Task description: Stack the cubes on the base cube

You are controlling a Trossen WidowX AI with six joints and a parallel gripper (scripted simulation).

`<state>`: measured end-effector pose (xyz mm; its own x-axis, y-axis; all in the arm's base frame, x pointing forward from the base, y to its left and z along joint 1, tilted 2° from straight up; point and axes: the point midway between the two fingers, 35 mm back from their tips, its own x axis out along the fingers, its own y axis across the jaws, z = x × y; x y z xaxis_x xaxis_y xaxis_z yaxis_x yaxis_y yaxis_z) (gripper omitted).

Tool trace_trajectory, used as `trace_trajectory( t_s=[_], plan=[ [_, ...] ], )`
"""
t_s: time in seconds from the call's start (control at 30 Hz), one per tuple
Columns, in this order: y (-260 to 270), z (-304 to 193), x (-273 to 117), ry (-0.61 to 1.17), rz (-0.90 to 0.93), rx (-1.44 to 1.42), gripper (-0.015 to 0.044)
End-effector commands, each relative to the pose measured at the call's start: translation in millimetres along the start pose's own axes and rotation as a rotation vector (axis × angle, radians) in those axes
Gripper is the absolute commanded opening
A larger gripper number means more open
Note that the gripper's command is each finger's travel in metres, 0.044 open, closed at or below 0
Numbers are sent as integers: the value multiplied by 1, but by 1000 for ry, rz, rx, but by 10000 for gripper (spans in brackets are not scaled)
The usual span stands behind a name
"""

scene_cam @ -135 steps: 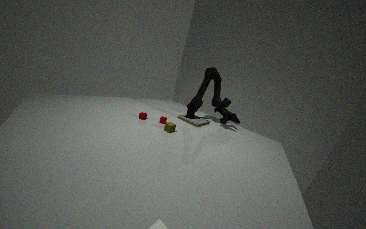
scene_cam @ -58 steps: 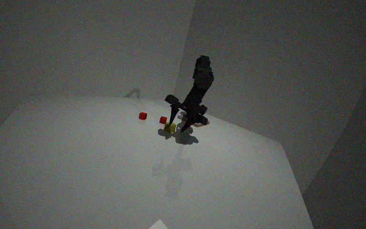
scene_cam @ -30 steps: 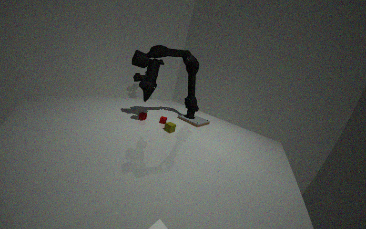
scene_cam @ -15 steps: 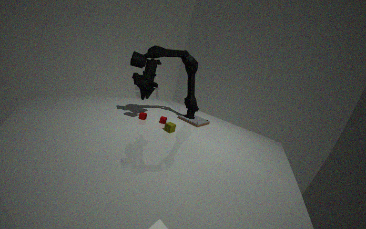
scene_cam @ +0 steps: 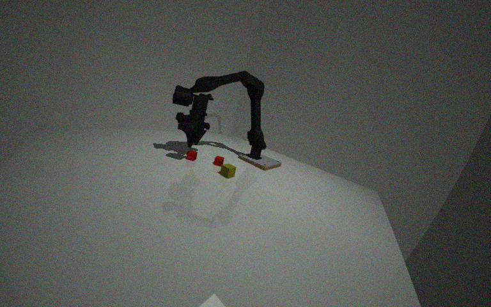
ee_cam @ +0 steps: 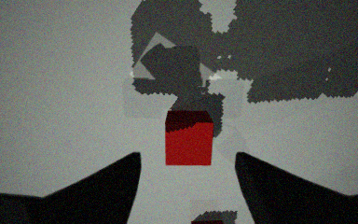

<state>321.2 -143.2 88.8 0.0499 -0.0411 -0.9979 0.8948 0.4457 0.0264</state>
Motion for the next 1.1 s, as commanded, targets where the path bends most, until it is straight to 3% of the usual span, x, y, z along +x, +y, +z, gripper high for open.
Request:
trace_trajectory(
  t_s=[0.0, 0.8, 1.0, 1.07],
  plan=[
    [-1, -2, 11, 12, -6, 4, 265],
    [-2, -3, 43, 12, -6, 4, 265],
    [-2, -3, 43, 12, -6, 4, 107],
    [-2, -3, 43, 12, -6, 4, 105]
  ],
)
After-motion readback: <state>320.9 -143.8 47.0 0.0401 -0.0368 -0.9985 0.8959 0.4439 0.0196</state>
